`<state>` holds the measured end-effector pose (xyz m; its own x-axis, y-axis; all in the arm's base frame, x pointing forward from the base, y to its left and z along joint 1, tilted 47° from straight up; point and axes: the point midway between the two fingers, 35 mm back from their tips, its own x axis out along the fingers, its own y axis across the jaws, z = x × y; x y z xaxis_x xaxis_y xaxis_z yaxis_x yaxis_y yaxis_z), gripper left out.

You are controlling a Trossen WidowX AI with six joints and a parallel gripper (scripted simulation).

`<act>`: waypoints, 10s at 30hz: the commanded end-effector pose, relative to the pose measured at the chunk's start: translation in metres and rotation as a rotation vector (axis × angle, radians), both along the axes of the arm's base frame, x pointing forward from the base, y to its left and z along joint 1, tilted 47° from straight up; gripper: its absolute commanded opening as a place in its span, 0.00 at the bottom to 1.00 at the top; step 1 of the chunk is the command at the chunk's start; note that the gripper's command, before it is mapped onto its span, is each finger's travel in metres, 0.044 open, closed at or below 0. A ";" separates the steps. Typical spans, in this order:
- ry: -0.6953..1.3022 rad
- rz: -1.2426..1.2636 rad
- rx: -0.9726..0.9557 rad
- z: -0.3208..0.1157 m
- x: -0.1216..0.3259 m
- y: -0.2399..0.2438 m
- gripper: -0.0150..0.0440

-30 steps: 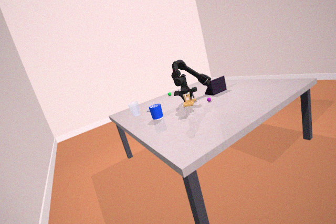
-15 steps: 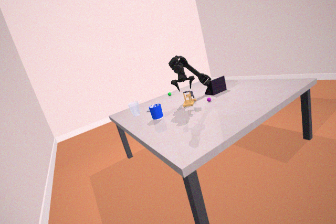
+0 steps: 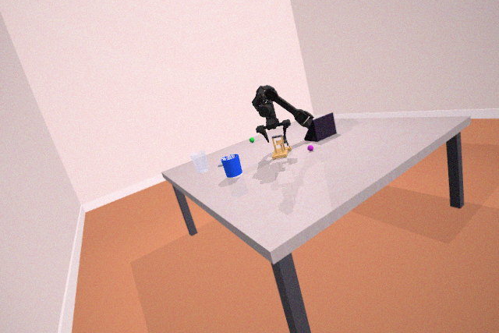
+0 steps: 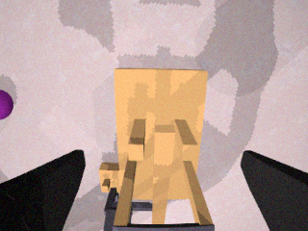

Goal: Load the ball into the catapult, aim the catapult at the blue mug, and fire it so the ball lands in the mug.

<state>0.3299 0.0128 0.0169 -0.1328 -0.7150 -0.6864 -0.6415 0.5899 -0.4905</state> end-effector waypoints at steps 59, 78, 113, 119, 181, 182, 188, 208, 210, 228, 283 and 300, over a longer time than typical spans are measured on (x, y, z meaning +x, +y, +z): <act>-0.004 0.002 0.001 -0.007 -0.001 -0.007 0.25; -0.359 -0.338 -0.067 -0.004 0.001 -0.009 0.25; -0.570 -0.537 -0.108 -0.012 0.004 -0.042 0.25; -0.570 -0.537 -0.108 -0.018 0.002 -0.050 0.25; -0.574 -0.541 -0.108 0.004 0.005 -0.026 1.00; -0.574 -0.541 -0.108 0.003 0.005 -0.028 1.00; -0.574 -0.541 -0.108 -0.004 0.004 -0.035 1.00; -0.574 -0.541 -0.111 -0.025 -0.001 -0.058 1.00; -0.574 -0.541 -0.111 -0.026 -0.001 -0.059 1.00; -0.580 -0.547 -0.106 -0.024 0.001 -0.057 0.44; -0.576 -0.550 -0.109 -0.023 0.001 -0.057 0.57; -0.569 -0.550 -0.107 0.045 0.012 0.015 1.00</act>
<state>0.3409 0.0066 0.0424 -0.1411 -0.7167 -0.6829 0.0903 0.6777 -0.7298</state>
